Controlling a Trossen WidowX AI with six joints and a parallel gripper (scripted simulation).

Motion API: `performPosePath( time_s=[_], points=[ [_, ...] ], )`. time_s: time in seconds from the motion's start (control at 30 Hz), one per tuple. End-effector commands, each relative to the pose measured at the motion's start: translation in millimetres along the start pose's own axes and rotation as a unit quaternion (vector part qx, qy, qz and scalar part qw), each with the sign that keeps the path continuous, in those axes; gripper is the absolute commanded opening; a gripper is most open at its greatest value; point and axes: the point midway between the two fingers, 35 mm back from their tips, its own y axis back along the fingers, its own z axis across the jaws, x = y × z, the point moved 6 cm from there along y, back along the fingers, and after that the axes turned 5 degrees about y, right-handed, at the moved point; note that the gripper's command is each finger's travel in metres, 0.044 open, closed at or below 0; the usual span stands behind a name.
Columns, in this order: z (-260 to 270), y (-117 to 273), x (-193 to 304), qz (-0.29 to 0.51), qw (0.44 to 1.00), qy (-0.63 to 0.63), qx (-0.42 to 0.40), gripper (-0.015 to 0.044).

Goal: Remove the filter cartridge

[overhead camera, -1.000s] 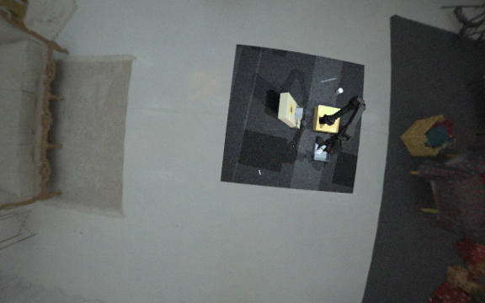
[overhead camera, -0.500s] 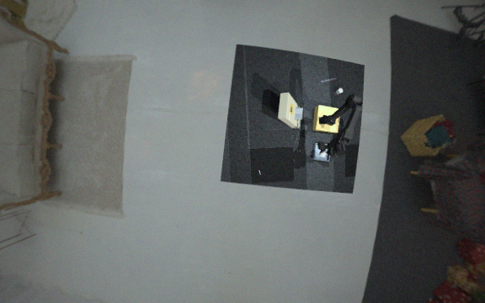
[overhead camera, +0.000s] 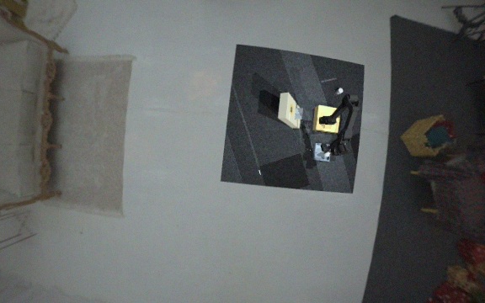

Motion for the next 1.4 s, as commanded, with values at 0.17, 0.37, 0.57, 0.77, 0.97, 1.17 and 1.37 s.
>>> performPosePath(
  time_s=[0.17,0.37,0.57,0.77,0.97,1.17,1.37],
  points=[
    [16,-16,11,-0.007,1.000,0.024,-0.013,0.0000],
    [17,-44,24,-0.008,1.000,0.024,-0.013,0.0000],
    [19,-68,41,-0.007,1.000,0.024,-0.013,0.0000],
    [19,-73,46,-0.007,1.000,0.024,-0.013,0.0000],
    [19,-70,44,-0.006,1.000,0.026,-0.016,0.0131],
    [19,-70,44,-0.006,1.000,0.026,-0.016,0.0289],
    [19,-70,44,-0.006,1.000,0.026,-0.016,0.0440]
  ],
)
